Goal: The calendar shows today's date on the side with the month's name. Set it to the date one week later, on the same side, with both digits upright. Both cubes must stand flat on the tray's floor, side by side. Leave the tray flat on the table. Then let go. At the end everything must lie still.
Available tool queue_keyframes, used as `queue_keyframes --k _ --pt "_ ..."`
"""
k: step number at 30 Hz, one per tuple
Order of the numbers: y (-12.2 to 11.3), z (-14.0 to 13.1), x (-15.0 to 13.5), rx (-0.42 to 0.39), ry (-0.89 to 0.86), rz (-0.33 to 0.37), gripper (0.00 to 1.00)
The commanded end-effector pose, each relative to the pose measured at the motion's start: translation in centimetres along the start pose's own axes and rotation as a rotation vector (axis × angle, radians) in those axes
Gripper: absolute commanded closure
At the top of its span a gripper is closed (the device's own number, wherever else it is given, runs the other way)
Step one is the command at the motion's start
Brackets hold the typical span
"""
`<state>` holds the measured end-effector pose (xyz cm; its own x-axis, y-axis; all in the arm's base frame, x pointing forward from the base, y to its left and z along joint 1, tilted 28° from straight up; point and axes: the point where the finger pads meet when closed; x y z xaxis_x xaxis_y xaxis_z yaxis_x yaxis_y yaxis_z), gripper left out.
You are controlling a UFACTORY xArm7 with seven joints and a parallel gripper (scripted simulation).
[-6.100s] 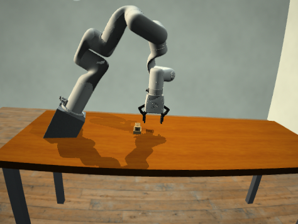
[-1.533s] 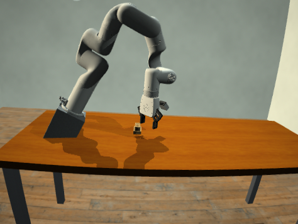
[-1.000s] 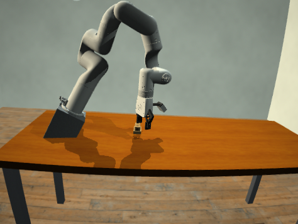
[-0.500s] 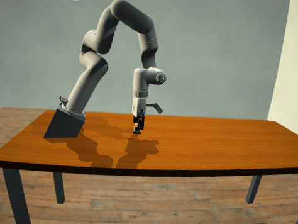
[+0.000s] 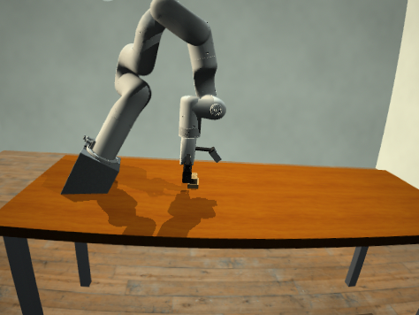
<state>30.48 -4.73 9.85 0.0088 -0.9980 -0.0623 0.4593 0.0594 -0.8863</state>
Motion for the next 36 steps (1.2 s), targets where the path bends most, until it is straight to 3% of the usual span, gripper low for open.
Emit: queue_keyframes --k 1,3,7,14,20,24,36 --pt "0.0 -0.2 0.0 0.004 0.124 -0.004 0.0" --pt "0.0 -0.4 0.1 0.004 0.228 -0.004 0.0" --pt "0.1 -2.2 0.2 0.004 0.235 -0.004 0.0" --pt "0.1 -2.7 0.2 0.004 0.248 -0.004 0.0" --pt "0.1 -3.1 0.3 0.004 0.49 -0.003 0.0" --pt "0.3 -5.2 0.4 0.005 0.497 -0.003 0.0" --pt "0.6 -5.4 0.4 0.005 0.497 -0.003 0.0"
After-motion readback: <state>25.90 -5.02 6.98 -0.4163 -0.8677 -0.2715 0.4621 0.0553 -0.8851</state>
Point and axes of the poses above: the point where the finger pads meet when closed, its own y axis out along the fingers, its own x axis across the jaws, z = x × y, and after that the axes turned 4 degrees about -y, right-handed
